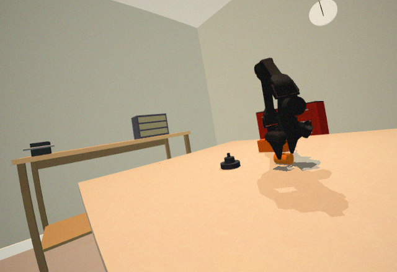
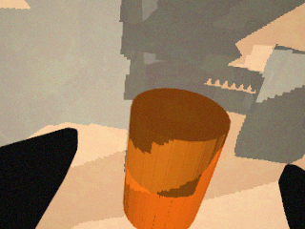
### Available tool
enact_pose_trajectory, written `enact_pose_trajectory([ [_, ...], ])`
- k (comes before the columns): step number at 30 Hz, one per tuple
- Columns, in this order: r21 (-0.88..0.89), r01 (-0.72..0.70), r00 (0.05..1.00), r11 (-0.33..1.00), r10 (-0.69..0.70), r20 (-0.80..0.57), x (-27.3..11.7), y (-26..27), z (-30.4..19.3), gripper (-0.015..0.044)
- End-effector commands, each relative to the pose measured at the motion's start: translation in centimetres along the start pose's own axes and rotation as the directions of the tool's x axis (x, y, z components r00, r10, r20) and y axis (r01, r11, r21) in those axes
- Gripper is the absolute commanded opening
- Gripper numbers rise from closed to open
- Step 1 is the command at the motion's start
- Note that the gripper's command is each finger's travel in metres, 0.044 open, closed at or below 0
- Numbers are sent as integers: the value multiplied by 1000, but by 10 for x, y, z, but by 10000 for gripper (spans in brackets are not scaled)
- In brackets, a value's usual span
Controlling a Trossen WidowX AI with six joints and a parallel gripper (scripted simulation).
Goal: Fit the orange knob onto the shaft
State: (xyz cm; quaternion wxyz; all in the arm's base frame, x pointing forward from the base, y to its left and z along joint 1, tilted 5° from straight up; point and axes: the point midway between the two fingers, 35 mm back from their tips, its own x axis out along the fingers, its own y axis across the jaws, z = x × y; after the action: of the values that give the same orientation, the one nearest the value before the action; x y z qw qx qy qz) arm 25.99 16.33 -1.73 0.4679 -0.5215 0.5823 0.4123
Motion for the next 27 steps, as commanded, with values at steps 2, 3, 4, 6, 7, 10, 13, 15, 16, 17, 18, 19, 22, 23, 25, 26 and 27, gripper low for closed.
enact_pose_trajectory([
  [2,-2,-9,1000,1000,9,-13,12,3,-2,440],
  [3,-2,-9,1000,1000,9,-13,13,3,-2,440],
  [4,-2,-9,1000,1000,9,-13,15,3,-1,440],
  [6,-2,-9,1000,1000,9,-13,18,4,-1,440],
  [7,-2,-9,1000,1000,9,-13,19,4,-1,440],
  [10,-2,-9,1000,1000,9,-13,19,4,-1,387],
  [13,-2,-9,1000,1000,9,-13,19,4,-1,309],
  [15,-2,-9,1000,1000,9,-13,19,4,-1,256],
  [16,-2,-9,1000,1000,9,-13,19,4,-1,240],
  [17,-2,-9,1000,1000,9,-13,19,4,-1,240],
  [18,-2,-9,1000,1000,9,-13,19,4,-1,240],
  [19,-2,-9,1000,1000,9,-13,19,4,-1,240],
  [22,-2,-9,1000,1000,9,-13,19,4,-1,240],
  [23,-2,-9,1000,1000,9,-13,19,4,-1,240],
  [25,-2,-9,1000,1000,9,-13,19,4,-1,233],
  [26,-2,-9,1000,1000,9,-13,19,4,-1,227],
  [27,-2,-9,1000,1000,9,-13,19,4,-1,220],
])
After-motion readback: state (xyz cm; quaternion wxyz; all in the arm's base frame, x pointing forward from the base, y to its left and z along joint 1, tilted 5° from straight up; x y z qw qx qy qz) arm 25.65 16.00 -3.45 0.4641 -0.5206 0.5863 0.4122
